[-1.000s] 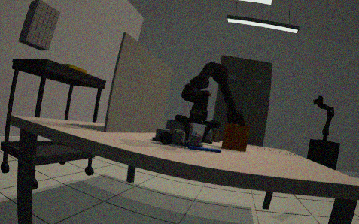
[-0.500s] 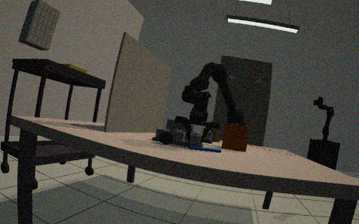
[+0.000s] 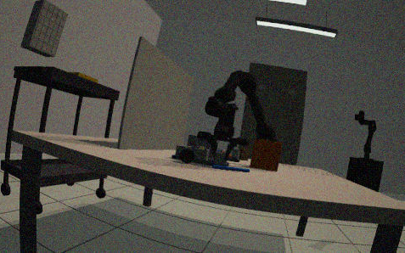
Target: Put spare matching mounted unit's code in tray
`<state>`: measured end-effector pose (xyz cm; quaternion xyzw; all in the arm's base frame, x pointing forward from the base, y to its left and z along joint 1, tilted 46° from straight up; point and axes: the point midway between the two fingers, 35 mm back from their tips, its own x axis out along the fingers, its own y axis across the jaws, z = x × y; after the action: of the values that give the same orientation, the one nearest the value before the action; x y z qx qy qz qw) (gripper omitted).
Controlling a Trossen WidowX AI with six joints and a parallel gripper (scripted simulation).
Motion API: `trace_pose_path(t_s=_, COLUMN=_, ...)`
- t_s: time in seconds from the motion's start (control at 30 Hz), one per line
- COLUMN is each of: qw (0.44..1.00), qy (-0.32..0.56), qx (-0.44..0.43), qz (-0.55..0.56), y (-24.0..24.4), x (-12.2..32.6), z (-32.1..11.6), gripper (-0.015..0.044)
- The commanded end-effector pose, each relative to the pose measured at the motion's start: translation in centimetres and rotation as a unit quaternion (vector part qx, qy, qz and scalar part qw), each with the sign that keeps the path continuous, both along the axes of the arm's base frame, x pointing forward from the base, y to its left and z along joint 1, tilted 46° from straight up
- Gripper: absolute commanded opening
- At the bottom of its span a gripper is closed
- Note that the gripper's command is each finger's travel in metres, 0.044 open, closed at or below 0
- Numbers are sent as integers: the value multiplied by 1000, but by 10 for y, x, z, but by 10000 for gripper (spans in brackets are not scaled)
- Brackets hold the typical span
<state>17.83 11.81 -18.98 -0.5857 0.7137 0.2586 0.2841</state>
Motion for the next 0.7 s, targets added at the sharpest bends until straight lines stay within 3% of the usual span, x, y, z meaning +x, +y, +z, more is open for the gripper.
trace_pose_path(t_s=0.0, qw=1000, qy=0, qx=0, qz=0, y=0, x=0, z=0, gripper=0)
trace_pose_path(t_s=0.67, qw=1000, qy=1, qx=0, qz=2, y=55, x=12, z=56, gripper=0)
